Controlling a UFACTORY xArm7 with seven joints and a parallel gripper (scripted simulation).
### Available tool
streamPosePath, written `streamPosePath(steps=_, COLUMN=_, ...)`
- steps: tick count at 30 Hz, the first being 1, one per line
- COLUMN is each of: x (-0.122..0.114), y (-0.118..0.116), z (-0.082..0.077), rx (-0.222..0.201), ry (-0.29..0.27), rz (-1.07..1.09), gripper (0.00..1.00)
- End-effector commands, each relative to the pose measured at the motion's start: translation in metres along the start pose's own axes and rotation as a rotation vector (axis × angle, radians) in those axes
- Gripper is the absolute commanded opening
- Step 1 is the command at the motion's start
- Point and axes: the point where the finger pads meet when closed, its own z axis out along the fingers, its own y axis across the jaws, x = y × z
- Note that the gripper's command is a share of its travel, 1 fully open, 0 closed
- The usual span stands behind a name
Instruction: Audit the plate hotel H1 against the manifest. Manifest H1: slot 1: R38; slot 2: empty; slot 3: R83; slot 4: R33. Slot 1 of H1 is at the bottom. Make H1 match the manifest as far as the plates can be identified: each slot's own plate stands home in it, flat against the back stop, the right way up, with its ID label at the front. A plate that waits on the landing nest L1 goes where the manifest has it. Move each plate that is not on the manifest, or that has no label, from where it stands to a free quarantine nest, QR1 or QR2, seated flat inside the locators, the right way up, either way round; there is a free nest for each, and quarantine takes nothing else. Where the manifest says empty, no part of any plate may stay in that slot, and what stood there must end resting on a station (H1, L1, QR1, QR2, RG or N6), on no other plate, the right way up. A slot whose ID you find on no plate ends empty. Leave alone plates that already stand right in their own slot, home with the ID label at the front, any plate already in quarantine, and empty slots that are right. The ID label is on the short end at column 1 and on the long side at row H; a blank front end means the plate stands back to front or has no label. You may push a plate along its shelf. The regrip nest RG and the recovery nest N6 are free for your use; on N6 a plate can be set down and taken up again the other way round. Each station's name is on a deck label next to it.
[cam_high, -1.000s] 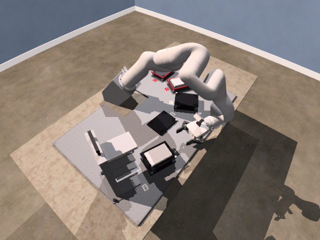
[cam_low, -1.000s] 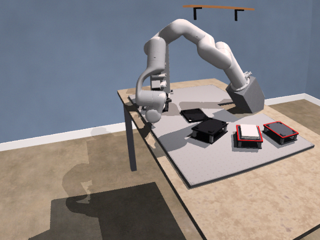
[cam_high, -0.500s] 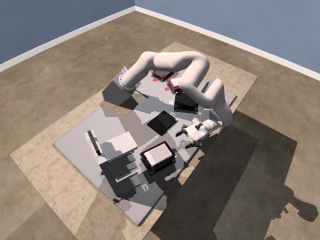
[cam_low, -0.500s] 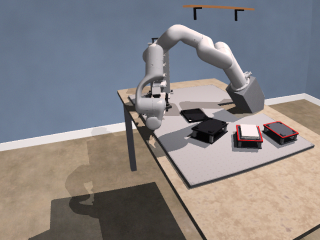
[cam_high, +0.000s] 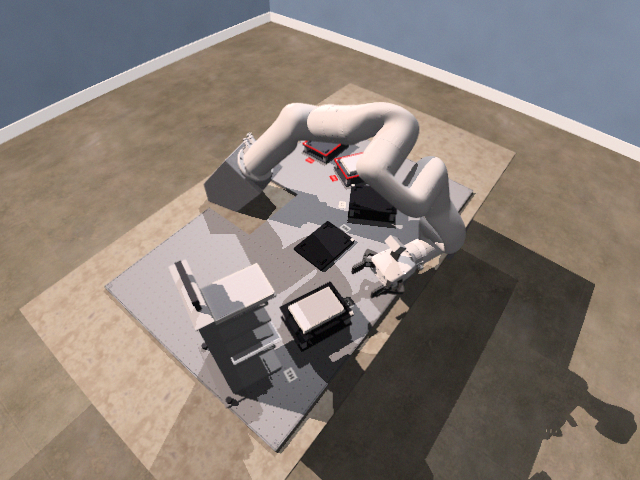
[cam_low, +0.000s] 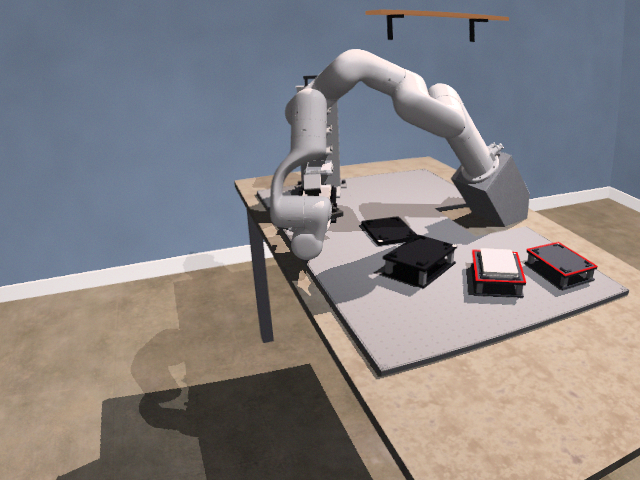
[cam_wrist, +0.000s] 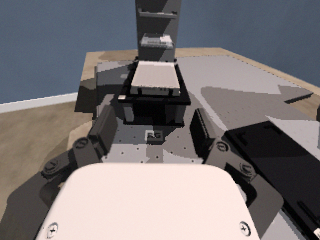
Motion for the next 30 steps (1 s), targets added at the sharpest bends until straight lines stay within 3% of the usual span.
streamPosePath(steps=1, x=0.001, y=-0.001, z=-0.001, rx=0.0, ry=0.0, rz=0.002, gripper=1.0)
streamPosePath(steps=30, x=0.001, y=-0.001, z=0.041, rx=0.0, ry=0.0, rz=0.002, gripper=1.0)
